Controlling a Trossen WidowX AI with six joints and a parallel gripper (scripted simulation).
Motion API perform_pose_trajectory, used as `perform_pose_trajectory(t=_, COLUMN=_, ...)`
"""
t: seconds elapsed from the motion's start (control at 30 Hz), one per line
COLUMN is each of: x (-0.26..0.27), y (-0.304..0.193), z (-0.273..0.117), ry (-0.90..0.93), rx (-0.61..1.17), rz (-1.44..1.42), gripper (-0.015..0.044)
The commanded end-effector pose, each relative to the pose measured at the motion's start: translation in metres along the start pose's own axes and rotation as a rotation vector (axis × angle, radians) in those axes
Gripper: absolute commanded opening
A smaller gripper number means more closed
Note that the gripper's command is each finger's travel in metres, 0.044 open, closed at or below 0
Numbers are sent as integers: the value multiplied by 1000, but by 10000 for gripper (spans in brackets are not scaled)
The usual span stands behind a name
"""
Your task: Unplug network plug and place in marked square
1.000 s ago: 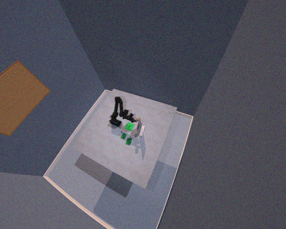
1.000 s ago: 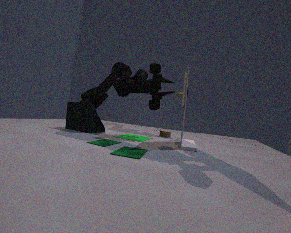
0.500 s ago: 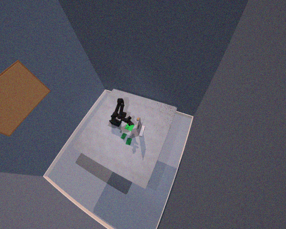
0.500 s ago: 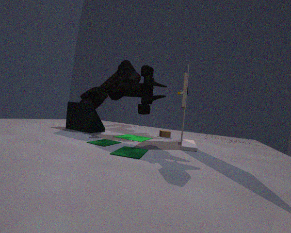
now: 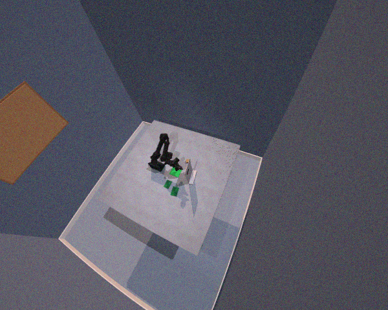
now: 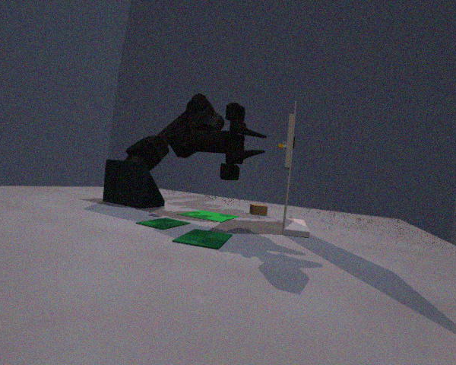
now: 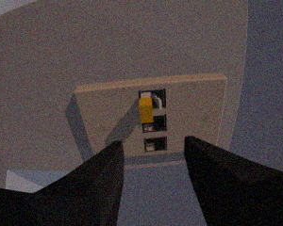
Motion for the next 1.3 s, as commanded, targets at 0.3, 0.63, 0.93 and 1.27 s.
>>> perform_pose_trajectory(t=0.3, x=1, y=4, z=21, ry=-9, rx=5, rz=-19, gripper=156)
perform_pose_trajectory(t=0.63, x=3, y=9, z=37, ry=-14, rx=6, rz=-29, gripper=156)
perform_pose_trajectory(t=0.93, x=3, y=11, z=43, ry=-17, rx=6, rz=-34, gripper=97)
perform_pose_trajectory(t=1.27, x=3, y=11, z=43, ry=-17, rx=6, rz=-34, gripper=30)
Point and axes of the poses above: the point midway between the two fingers, 35 mm back from their tips, its own z axis out along the fingers, its own x axis across the jaws, y = z × x, the point moved 4 cm from there along -z, back along the fingers, and after that the axes turned 13 degrees about z, right-handed, at the moved point
